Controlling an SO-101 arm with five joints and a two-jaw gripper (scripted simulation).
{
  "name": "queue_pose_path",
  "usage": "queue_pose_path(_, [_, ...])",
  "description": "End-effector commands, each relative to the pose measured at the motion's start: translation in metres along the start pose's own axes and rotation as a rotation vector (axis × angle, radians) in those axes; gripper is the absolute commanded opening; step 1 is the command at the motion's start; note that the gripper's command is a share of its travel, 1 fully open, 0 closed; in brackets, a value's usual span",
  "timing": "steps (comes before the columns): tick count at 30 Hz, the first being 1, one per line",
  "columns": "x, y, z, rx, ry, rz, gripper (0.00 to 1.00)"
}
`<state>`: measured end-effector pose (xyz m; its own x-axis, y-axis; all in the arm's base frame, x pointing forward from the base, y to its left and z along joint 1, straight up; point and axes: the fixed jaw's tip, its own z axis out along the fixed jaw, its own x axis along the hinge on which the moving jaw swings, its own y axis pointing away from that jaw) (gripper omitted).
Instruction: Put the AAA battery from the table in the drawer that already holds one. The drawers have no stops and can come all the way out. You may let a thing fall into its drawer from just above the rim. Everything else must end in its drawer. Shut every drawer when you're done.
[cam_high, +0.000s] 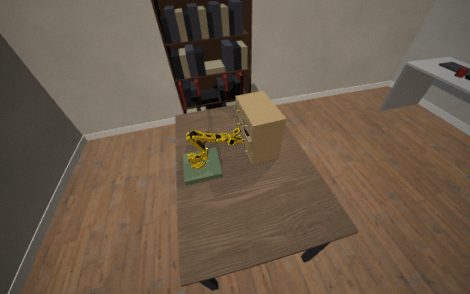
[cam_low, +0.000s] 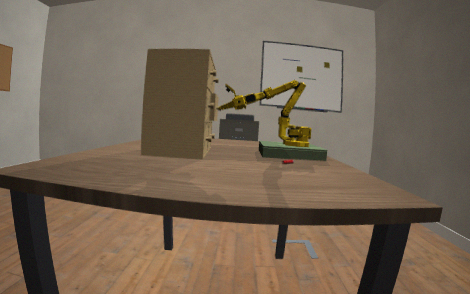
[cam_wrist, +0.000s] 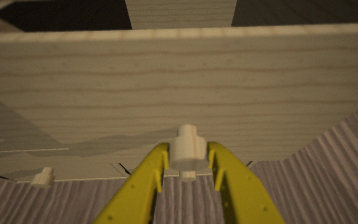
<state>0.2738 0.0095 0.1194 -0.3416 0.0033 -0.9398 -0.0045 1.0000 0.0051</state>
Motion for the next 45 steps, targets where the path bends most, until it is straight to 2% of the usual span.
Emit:
queue_pose_path(1, [0.0, 0.0, -0.003, -0.002, -0.001, -0.004, 0.0])
queue_pose_path(15, [0.003, 0.0, -0.011, 0.0, -0.001, -0.003, 0.0])
queue_pose_path(34, [0.004, 0.0, -0.012, 0.0, -0.001, -0.003, 0.0])
queue_pose_path(45, [0.006, -0.001, -0.018, 0.002, -0.001, -0.002, 0.0])
